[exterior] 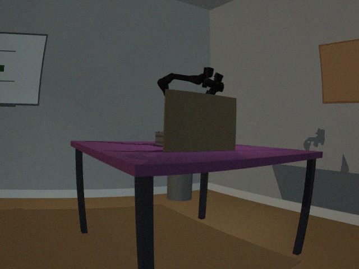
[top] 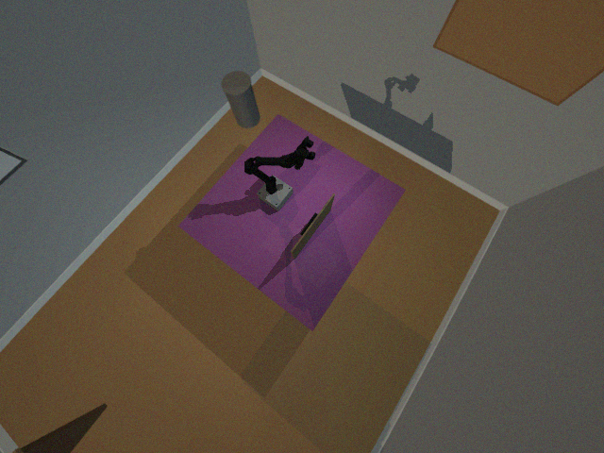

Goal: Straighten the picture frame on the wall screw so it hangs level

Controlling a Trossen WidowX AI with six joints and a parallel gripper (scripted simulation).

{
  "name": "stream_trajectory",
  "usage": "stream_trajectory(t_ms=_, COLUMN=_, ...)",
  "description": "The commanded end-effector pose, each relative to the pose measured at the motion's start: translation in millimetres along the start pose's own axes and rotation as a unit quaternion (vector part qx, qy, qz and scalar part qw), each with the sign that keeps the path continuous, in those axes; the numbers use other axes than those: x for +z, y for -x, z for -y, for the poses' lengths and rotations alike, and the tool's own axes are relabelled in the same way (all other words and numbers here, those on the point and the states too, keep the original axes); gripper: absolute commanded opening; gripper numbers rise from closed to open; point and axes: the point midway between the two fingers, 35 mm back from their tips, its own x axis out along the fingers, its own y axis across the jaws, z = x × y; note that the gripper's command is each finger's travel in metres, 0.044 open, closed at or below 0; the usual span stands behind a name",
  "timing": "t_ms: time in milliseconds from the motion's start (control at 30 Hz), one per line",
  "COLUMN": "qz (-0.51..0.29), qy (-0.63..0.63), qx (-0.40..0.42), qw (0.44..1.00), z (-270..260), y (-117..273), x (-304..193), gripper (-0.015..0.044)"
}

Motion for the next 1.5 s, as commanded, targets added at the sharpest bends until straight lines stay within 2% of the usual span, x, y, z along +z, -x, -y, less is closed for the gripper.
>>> stream_trajectory(t_ms=0, qz=0.086, qy=0.012, qx=0.04, qw=0.995, z=5, y=40, x=28, gripper=0.026)
stream_trajectory(t_ms=200, qz=0.237, qy=0.027, qx=0.105, qw=0.965, z=22, y=116, x=64, gripper=0.026)
stream_trajectory(t_ms=433, qz=0.409, qy=0.043, qx=0.168, qw=0.896, z=57, y=203, x=83, gripper=0.026)
stream_trajectory(t_ms=667, qz=0.569, qy=0.053, qx=0.215, qw=0.792, z=104, y=280, x=78, gripper=0.026)
stream_trajectory(t_ms=900, qz=0.709, qy=0.056, qx=0.246, qw=0.658, z=162, y=342, x=56, gripper=0.026)
stream_trajectory(t_ms=1067, qz=0.784, qy=0.054, qx=0.257, qw=0.563, z=200, y=370, x=37, gripper=0.026)
stream_trajectory(t_ms=1467, qz=0.786, qy=0.054, qx=0.257, qw=0.559, z=202, y=371, x=36, gripper=0.026)
